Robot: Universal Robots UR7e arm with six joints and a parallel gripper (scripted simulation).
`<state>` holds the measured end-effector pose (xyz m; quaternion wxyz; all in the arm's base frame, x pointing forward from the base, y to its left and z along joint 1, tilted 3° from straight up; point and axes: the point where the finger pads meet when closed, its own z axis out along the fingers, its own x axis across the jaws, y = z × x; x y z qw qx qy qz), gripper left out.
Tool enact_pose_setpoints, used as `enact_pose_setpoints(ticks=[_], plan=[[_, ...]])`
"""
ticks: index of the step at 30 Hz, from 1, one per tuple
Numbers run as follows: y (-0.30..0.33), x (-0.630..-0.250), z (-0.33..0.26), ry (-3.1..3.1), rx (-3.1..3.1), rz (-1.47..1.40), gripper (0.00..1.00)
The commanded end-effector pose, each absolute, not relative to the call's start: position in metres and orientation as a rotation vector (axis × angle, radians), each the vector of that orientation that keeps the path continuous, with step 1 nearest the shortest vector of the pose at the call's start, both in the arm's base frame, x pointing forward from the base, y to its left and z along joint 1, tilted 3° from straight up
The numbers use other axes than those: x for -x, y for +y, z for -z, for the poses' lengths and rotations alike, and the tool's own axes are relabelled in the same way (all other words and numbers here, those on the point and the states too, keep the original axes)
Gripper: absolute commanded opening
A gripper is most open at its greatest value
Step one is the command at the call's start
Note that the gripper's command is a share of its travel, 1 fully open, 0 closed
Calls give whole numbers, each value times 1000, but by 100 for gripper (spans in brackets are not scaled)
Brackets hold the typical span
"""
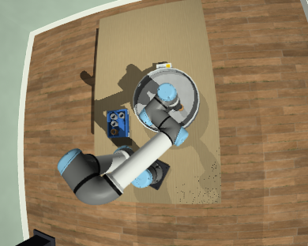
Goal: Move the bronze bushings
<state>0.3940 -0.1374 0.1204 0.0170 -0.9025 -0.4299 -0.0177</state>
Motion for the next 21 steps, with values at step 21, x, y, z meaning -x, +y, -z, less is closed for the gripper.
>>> enact_pose_setpoints(ticks=[21], plan=[[-91,-379,-123,-1337,2806,56,36]])
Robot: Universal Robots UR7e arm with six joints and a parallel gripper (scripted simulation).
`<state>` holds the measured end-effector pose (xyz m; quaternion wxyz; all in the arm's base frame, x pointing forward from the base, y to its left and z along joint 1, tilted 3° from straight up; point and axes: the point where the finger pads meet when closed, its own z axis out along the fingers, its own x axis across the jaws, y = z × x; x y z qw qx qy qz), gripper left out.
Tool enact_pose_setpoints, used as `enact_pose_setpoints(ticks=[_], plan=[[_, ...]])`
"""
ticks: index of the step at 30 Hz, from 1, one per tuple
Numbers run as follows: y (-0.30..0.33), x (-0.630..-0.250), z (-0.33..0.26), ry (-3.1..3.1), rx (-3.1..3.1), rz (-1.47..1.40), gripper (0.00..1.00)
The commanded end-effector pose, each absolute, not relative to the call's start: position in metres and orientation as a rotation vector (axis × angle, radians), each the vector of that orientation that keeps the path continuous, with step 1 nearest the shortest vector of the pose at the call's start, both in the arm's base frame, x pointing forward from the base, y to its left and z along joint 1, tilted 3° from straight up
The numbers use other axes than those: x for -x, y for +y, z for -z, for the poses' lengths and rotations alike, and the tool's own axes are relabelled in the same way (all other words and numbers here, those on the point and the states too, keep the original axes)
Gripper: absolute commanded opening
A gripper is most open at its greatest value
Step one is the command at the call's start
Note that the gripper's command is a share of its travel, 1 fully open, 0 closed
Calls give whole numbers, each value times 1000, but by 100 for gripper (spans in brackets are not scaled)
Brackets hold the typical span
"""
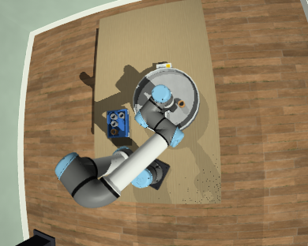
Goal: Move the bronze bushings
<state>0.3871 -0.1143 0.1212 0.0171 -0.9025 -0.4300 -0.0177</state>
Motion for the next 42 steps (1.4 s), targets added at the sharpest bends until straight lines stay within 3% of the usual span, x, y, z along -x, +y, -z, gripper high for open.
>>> enact_pose_setpoints(ticks=[1,27,42], plan=[[-83,-377,-123,-1337,2806,56,36],[158,-300,-132,-1337,2806,56,36],[253,-270,-136,-1337,2806,56,36]])
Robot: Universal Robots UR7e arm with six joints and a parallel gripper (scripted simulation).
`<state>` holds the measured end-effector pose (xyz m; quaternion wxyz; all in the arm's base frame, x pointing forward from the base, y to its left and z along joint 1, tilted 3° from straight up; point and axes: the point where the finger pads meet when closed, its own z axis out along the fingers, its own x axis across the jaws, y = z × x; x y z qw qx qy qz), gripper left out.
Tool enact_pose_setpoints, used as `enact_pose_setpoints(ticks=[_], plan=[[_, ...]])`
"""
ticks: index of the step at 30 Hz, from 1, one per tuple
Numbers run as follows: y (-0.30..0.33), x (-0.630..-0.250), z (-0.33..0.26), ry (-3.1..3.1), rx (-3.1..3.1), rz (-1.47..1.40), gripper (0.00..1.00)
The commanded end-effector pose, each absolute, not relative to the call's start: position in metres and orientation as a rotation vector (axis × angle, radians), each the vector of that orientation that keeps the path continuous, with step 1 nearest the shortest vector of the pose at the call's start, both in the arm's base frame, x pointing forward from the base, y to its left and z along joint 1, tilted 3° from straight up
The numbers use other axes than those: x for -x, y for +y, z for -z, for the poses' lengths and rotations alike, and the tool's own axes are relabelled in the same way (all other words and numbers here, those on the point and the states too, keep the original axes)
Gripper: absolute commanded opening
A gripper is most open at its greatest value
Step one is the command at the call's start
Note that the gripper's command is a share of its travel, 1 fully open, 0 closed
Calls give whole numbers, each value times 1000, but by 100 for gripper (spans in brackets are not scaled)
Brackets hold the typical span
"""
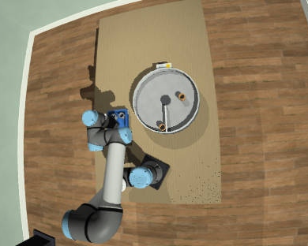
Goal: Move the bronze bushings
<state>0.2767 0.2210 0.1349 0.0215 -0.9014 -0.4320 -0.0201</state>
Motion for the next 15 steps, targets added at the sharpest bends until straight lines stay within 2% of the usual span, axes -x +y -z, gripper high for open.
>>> enact_pose_setpoints(ticks=[1,15], plan=[[258,-268,-136,-1337,2806,56,36],[287,-258,-137,-1337,2806,56,36]])
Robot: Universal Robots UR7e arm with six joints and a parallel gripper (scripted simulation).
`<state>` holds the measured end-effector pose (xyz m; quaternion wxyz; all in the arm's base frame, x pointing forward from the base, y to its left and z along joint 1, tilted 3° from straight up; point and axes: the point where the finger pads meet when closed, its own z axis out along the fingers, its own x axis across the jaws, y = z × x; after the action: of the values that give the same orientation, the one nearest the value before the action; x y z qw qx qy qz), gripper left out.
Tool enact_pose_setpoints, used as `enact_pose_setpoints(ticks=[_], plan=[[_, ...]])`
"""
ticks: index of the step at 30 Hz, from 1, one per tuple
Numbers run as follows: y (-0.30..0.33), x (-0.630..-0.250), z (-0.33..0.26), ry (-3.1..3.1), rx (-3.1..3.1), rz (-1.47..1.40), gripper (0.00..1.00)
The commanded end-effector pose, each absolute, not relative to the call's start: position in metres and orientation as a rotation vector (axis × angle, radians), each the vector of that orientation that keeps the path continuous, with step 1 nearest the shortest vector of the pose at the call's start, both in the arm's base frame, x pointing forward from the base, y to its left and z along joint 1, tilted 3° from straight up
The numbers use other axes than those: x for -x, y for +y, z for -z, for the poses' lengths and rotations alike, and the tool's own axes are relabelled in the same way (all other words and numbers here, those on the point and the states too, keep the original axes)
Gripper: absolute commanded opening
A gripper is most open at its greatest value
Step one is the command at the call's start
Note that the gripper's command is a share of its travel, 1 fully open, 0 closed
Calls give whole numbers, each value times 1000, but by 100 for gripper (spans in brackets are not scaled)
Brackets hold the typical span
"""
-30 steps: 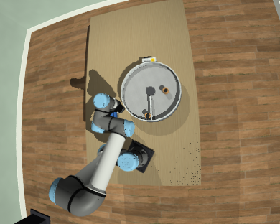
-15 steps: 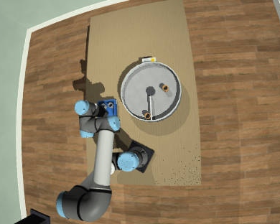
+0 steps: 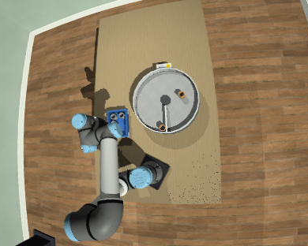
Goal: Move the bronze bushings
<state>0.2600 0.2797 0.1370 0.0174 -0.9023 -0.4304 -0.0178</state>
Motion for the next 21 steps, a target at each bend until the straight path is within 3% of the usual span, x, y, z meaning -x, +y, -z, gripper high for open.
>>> enact_pose_setpoints(ticks=[1,21], plan=[[287,-258,-137,-1337,2806,56,36],[287,-258,-137,-1337,2806,56,36]])
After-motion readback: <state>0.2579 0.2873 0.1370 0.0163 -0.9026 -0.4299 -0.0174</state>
